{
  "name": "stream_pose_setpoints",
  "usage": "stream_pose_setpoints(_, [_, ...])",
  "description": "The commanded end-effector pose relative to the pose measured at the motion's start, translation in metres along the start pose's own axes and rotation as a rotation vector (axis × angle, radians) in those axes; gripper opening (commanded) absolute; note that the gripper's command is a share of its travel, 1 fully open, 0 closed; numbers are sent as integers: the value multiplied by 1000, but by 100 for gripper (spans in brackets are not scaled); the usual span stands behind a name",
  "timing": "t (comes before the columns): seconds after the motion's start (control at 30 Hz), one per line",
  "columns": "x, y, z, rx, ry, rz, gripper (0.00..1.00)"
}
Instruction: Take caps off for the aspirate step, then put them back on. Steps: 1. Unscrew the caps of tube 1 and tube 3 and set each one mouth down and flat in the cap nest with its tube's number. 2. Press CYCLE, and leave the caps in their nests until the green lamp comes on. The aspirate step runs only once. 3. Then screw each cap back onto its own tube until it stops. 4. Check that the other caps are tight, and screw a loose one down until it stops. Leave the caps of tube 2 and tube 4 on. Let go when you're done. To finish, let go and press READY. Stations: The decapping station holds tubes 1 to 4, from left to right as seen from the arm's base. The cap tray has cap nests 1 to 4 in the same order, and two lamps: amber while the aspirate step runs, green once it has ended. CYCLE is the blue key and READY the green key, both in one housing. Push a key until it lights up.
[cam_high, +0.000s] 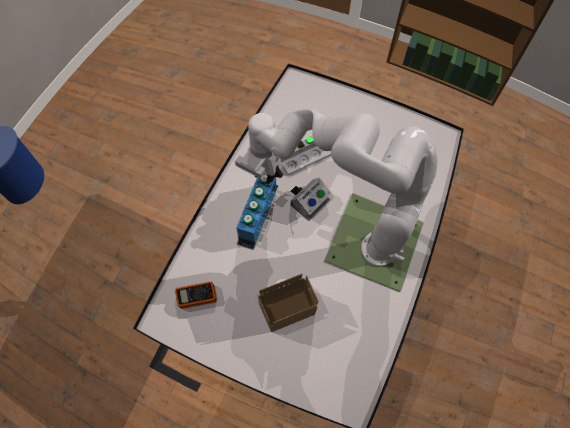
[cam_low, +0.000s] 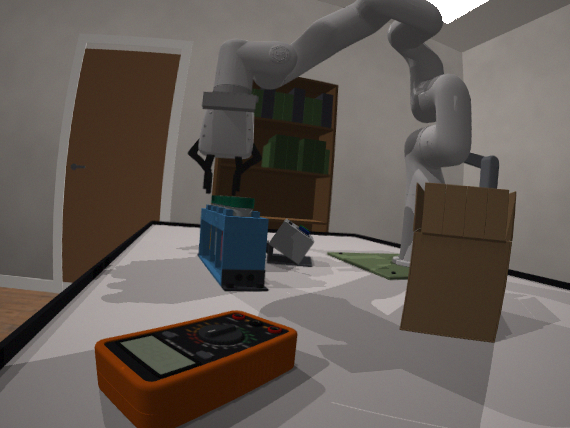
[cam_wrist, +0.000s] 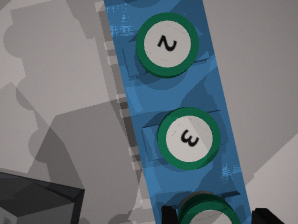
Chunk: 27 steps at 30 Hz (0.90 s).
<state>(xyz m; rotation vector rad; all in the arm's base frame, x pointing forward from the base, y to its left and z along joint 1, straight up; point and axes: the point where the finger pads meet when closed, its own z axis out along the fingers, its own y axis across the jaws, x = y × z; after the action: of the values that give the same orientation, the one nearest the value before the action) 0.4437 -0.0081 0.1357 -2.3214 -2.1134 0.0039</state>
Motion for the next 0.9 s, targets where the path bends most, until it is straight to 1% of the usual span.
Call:
stream_pose_setpoints(0.0, [0, 1, -17, -4, 1, 0, 46])
stream_pose_setpoints(0.07, [0, 1, -17, -4, 1, 0, 46])
stream_pose_setpoints(0.23, [0, 1, -32, -4, 1, 0, 46])
stream_pose_setpoints(0.37, [0, 1, -32, -4, 1, 0, 46])
stream_pose_setpoints(0.4, [-3, -7, -32, -4, 1, 83, 0])
stream_pose_setpoints(0.43, [-7, -14, -32, -4, 1, 167, 0])
stream_pose_setpoints(0.57, [-18, -40, -32, -3, 1, 187, 0])
stream_pose_setpoints(0.63, [-18, -40, -32, -3, 1, 187, 0])
stream_pose_setpoints(0.7, [-24, -52, -32, -3, 1, 187, 0])
stream_pose_setpoints(0.87, [-24, -53, -32, -3, 1, 187, 0])
